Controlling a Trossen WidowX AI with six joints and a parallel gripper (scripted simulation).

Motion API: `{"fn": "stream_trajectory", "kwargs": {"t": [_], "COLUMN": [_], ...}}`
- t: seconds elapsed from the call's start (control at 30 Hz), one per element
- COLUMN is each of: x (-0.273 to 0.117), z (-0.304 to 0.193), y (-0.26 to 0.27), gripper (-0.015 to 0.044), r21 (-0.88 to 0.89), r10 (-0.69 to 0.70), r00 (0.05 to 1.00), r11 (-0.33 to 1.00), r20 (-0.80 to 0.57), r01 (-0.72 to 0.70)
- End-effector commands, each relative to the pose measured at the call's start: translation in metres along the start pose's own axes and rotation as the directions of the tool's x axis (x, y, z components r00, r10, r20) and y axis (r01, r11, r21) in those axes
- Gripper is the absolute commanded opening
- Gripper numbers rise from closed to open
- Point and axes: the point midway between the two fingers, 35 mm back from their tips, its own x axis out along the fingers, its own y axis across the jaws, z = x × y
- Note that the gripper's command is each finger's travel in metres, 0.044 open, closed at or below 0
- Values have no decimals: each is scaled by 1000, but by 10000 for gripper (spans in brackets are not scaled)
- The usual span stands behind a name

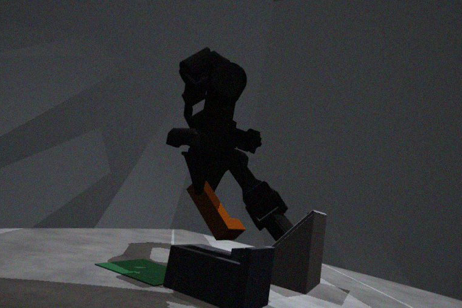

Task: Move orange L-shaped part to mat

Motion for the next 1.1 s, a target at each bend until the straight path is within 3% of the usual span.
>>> {"fn": "stream_trajectory", "kwargs": {"t": [0.0,0.7,1.07], "x": [1,0,5], "z": [-22,-123,-127], "y": [2,13,13], "gripper": [0,0,0], "r21": [-3,-5,-4], "r10": [0,-37,-30], "r00": [1000,999,1000], "r11": [1000,999,1000], "r20": [-6,5,1], "r01": [0,37,30]}}
